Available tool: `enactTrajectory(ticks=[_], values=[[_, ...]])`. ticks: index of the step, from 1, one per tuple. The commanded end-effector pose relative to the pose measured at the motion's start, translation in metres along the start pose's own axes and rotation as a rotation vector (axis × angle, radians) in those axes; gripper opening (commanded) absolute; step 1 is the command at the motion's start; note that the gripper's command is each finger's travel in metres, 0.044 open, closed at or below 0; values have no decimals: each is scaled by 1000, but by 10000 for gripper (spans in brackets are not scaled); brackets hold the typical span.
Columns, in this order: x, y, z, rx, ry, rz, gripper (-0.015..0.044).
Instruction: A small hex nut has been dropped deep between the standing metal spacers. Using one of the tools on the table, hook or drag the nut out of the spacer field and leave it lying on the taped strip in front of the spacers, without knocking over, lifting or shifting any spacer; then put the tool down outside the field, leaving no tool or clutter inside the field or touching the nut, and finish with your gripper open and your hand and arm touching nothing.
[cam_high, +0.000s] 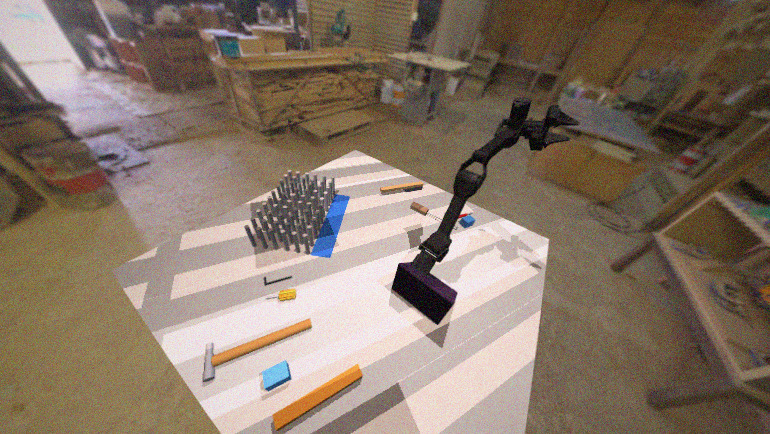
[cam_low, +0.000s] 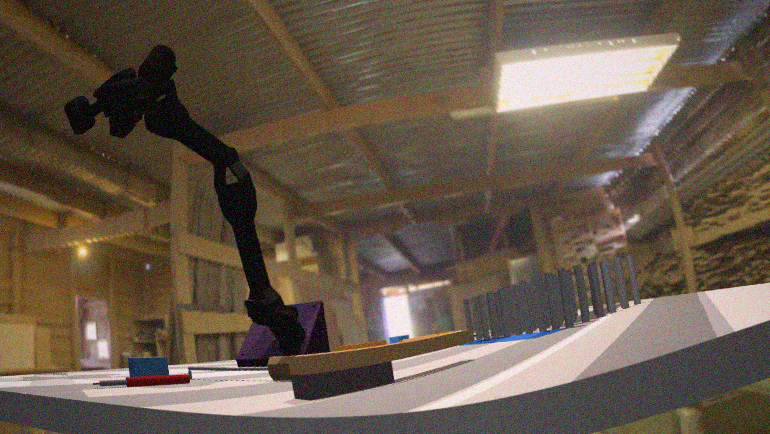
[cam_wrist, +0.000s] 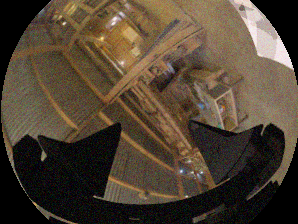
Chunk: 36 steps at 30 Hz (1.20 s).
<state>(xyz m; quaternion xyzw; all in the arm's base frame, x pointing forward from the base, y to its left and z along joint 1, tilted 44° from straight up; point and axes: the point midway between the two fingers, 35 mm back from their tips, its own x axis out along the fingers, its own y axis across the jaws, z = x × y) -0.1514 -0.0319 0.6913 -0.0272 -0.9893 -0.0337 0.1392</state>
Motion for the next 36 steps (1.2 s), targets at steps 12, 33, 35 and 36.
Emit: enactTrajectory(ticks=[12,33,35,36], values=[[-45,-142,1,-439,222,-376,440],[-296,-292,27,-948,1086,-829,440],[-330,-294,34,-970,1202,-854,440],[-346,-295,39,-988,1260,-862,440]])
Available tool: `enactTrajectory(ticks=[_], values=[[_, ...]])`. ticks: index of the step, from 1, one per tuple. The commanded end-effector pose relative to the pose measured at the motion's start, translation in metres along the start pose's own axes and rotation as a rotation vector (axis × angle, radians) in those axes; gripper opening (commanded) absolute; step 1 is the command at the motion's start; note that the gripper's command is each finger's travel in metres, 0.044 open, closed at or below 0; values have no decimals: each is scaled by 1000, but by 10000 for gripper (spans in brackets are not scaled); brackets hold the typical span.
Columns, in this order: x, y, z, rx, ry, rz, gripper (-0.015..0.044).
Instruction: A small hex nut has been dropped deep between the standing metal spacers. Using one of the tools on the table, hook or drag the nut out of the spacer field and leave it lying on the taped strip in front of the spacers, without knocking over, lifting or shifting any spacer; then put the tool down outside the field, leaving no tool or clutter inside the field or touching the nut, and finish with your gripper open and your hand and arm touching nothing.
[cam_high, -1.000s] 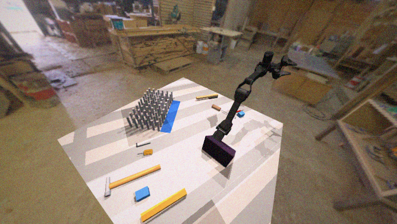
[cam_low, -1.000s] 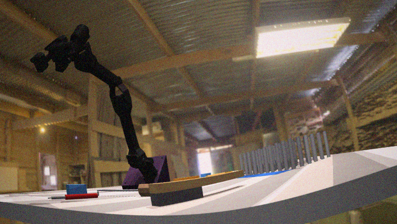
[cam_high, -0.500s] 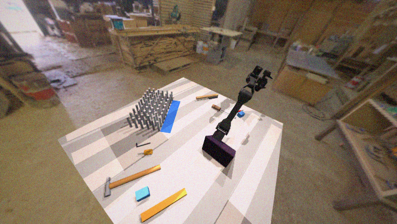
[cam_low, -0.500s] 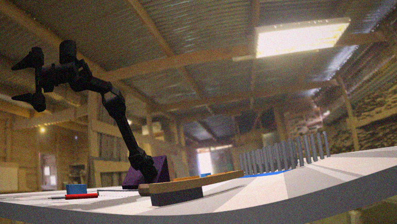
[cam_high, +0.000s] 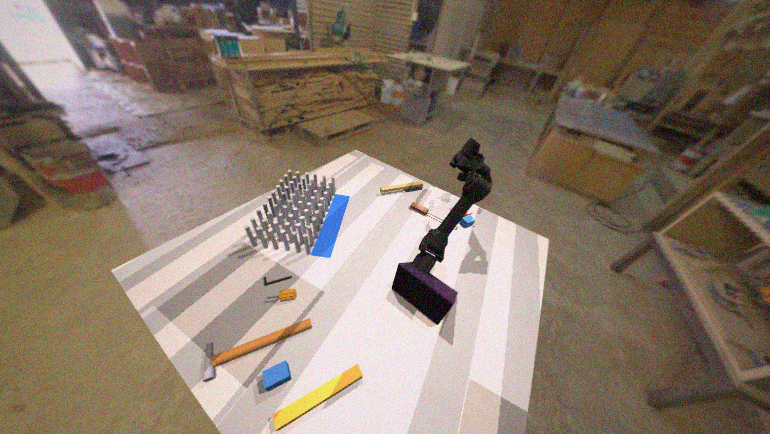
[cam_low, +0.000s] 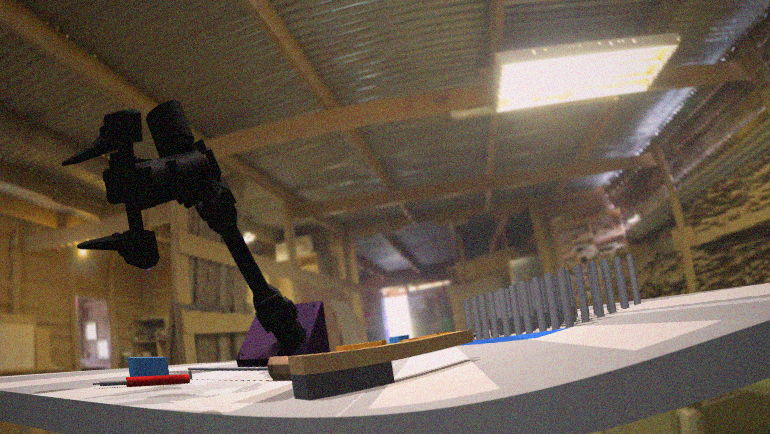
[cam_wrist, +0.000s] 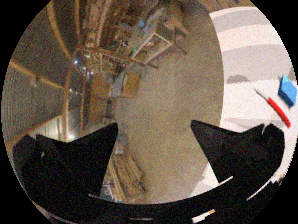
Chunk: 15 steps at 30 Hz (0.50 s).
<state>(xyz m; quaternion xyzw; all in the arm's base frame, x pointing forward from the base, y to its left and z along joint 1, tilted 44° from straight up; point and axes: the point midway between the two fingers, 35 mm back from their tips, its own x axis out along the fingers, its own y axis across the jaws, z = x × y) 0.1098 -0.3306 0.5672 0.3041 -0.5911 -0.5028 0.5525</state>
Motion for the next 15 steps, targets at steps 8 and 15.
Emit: enactTrajectory(ticks=[8,15], values=[[-79,-64,-162,-397,501,39,440],[-172,-102,-240,-649,819,173,440]])
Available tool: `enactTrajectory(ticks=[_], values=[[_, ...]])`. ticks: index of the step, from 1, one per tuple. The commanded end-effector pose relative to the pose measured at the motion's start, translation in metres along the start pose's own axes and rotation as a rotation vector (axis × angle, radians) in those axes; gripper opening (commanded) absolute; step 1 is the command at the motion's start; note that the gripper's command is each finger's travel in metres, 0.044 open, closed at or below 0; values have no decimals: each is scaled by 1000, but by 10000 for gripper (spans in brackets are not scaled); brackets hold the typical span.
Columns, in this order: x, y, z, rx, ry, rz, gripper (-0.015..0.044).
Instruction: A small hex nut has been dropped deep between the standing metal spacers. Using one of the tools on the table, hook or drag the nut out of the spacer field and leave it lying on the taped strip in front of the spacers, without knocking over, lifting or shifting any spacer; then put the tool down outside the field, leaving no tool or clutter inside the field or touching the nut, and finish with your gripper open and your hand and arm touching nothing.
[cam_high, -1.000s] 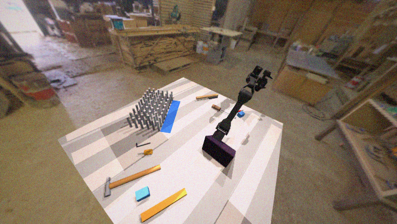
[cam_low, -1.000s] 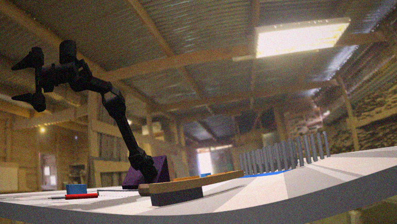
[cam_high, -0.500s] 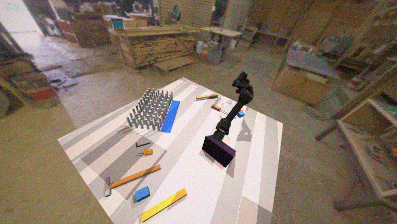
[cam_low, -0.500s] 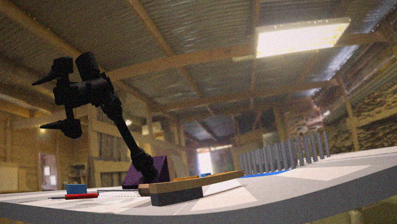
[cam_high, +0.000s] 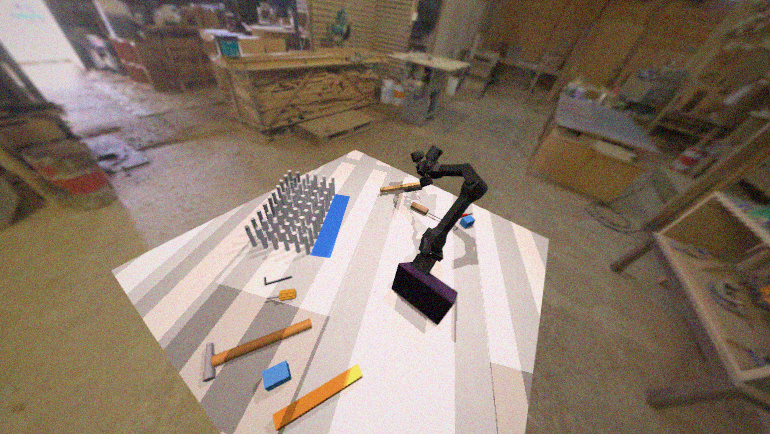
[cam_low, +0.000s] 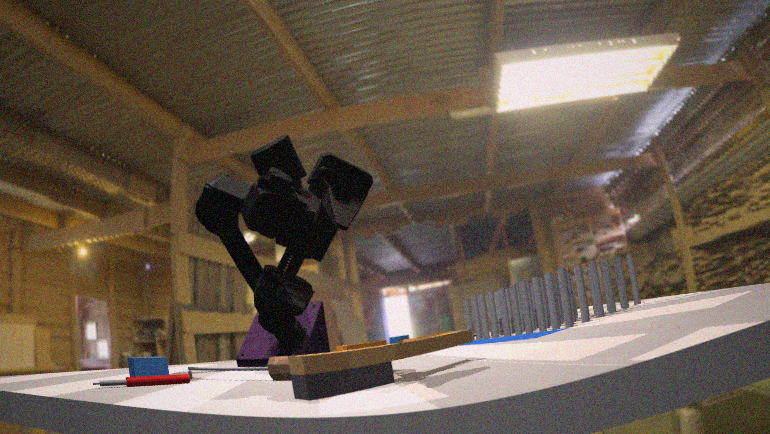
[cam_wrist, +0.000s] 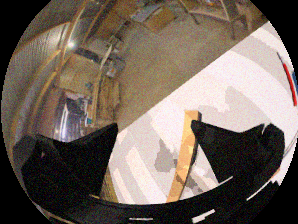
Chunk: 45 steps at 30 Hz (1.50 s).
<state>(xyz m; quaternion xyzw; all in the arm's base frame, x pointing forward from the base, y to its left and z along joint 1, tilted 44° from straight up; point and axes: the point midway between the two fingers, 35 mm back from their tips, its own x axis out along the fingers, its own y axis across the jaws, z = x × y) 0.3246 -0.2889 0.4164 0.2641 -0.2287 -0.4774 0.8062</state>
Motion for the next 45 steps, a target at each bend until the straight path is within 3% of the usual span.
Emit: enactTrajectory(ticks=[1,8,15,27,45], values=[[-15,12,-65,-152,151,76,440],[-73,30,-178,-440,407,277,440],[-158,31,-272,-727,618,539,440],[-322,-12,-370,-1160,849,1074,440],[-324,-13,-371,-1166,851,1082,440]])
